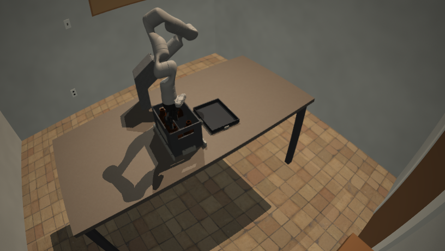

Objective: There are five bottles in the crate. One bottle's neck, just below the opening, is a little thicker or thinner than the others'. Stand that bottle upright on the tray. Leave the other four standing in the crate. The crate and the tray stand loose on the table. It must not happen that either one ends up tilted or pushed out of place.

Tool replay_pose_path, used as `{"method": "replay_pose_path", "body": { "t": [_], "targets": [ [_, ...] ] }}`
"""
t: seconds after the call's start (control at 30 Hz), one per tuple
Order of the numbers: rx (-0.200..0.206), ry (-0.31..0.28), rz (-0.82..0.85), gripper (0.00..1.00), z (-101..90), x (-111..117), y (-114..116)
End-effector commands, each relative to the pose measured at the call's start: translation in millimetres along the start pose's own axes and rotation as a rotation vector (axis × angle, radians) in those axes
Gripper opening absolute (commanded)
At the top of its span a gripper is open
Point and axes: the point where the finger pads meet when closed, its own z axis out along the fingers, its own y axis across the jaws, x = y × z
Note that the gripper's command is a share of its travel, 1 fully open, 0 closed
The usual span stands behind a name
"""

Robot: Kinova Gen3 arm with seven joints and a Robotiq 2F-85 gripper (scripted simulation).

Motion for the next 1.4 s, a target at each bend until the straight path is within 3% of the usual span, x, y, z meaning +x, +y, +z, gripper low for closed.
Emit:
{"method": "replay_pose_path", "body": {
  "t": [0.0, 0.73, 1.37],
  "targets": [
    [-0.002, 0.000, 0.000, 0.64, -1.2, 0, 1],
    [-0.002, 0.000, 0.000, 0.64, 0.7, 0, 1],
    [-0.002, 0.000, 0.000, 0.64, 16.9, 0, 1]
  ]
}}
